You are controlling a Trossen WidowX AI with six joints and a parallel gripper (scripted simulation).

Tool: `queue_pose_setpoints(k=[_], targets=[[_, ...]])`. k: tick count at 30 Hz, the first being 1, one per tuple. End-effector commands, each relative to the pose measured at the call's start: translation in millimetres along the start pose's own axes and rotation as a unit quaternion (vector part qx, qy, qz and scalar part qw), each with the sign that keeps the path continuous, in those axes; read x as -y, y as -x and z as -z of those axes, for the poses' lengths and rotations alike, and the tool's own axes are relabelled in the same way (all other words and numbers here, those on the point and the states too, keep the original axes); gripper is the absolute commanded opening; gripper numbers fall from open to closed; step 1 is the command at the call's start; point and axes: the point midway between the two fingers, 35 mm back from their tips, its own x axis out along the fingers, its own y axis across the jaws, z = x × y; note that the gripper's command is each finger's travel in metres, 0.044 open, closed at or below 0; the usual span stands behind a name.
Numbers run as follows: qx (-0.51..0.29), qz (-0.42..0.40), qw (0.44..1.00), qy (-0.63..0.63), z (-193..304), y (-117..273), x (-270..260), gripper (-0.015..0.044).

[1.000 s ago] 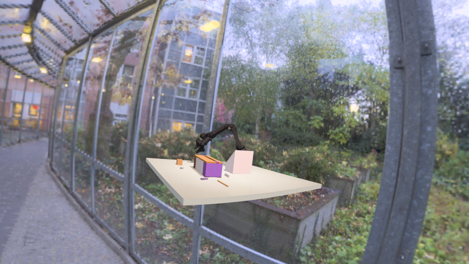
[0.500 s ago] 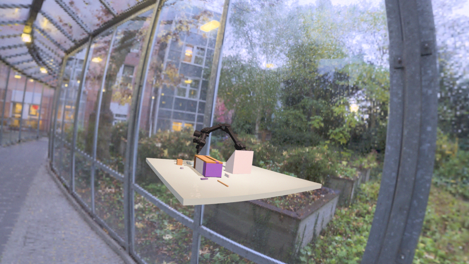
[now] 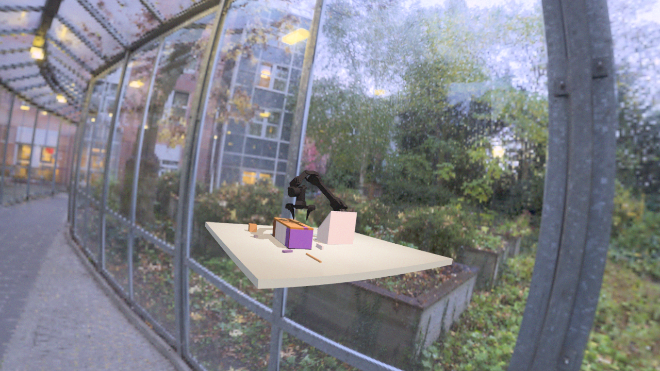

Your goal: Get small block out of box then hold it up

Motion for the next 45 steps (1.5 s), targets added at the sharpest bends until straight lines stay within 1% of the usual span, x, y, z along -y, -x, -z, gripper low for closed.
queue_pose_setpoints(k=[1, 3, 17, 45], targets=[[-0.108, 0.074, 0.966, 0.222, -17, 7, -39, 0.04], [-0.125, 0.085, 0.955, 0.254, -20, 8, -44, 0.04], [-0.125, 0.085, 0.955, 0.254, -20, 5, -43, 0.04], [-0.124, 0.085, 0.955, 0.255, -25, -40, -37, 0.04]])
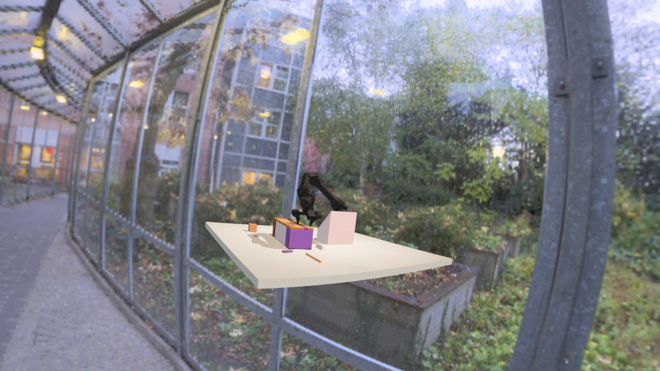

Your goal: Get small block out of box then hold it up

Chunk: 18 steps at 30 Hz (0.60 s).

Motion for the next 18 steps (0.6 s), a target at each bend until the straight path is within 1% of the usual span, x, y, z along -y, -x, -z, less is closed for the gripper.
queue_pose_setpoints(k=[1, 18], targets=[[-0.003, 0.001, 1.0, 0.004, -2, -8, -1, 0.04], [-0.006, 0.001, 1.0, 0.003, -7, -35, -1, 0.04]])
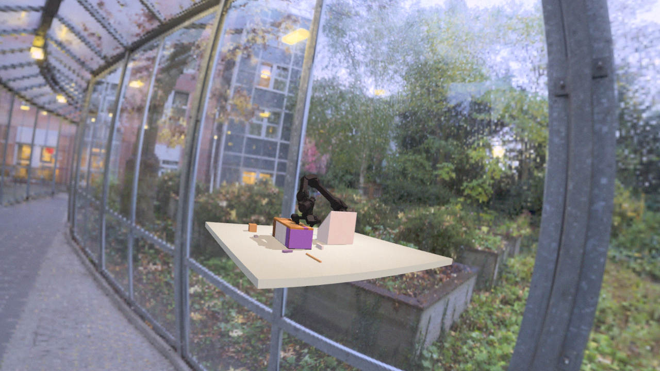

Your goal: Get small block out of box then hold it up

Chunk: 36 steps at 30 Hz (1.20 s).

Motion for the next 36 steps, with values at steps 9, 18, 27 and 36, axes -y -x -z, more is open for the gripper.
queue_pose_setpoints(k=[9, 18, 27, 36], targets=[[-0.001, -0.001, 1.0, 0.001, 8, -6, 0, 0.04], [-0.002, -0.001, 1.0, 0.001, 22, -11, 0, 0.04], [-0.002, -0.002, 1.0, 0.001, 35, -16, 0, 0.04], [-0.003, -0.002, 1.0, 0.002, 47, -20, 0, 0.04]])
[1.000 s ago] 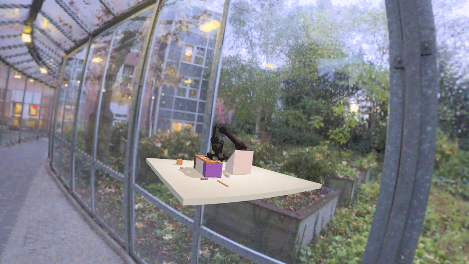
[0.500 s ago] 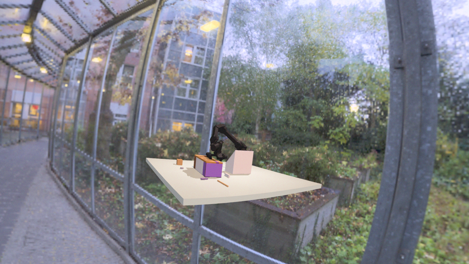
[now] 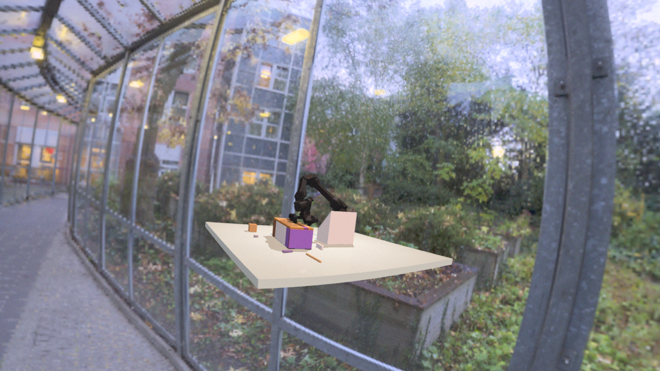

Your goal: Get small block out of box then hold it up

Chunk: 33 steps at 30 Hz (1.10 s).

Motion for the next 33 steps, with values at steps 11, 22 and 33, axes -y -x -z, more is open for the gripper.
queue_pose_setpoints(k=[11, 22, 33], targets=[[-0.002, 0.001, 1.0, 0.001, 22, -8, 0, 0.04], [-0.003, 0.001, 1.0, 0.001, 38, -13, 0, 0.04], [-0.003, 0.001, 1.0, 0.001, 54, -19, 0, 0.04]])
